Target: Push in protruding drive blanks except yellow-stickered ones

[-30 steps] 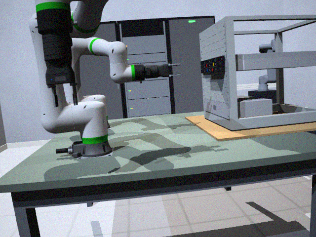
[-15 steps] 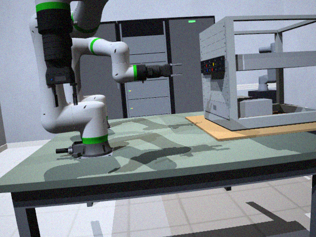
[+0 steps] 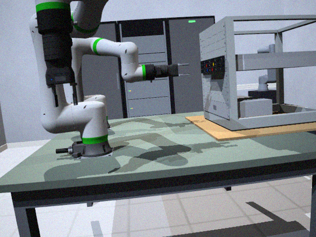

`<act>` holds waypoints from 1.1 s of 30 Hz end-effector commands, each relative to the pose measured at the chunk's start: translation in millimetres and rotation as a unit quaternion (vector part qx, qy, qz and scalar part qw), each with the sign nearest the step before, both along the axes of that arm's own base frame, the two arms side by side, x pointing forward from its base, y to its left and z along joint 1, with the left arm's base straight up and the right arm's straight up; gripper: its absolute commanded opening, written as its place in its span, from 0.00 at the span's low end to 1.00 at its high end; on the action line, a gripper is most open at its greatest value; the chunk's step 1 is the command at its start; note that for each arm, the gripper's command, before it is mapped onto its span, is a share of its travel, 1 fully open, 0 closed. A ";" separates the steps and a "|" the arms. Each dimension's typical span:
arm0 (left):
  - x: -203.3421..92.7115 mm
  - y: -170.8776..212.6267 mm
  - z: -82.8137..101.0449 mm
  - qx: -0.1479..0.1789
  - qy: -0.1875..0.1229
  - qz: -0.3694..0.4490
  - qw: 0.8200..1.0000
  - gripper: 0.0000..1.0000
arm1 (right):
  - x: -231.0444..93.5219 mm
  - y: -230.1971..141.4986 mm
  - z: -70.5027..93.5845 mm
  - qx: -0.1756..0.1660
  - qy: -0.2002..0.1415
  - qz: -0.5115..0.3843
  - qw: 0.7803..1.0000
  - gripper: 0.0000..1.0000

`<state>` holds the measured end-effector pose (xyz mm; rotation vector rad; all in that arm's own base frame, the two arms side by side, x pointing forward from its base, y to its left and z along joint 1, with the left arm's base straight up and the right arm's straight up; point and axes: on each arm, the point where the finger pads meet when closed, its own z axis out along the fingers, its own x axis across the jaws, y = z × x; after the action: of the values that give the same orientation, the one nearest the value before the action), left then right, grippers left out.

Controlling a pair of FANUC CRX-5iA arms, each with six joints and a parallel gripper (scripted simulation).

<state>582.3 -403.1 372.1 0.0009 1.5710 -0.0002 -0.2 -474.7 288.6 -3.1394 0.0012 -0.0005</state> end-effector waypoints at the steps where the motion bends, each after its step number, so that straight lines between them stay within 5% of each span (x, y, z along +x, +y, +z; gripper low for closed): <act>1: 15.7 10.2 1.1 -0.001 -0.001 0.000 1.000 1.00 | -0.2 -0.3 1.0 -0.001 0.000 0.000 1.000 1.00; 10: 53.7 36.4 0.8 -0.001 -0.001 0.000 1.000 1.00 | -0.2 -0.3 1.0 -0.001 0.000 0.000 1.000 1.00; 33: 70.1 47.6 0.6 -0.001 -0.001 0.000 1.000 1.00 | -0.2 -0.3 1.0 -0.001 0.000 0.000 1.000 1.00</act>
<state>652.3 -355.4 371.4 0.0012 1.5712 -0.0007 -0.2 -474.7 288.6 -3.1394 0.0012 -0.0005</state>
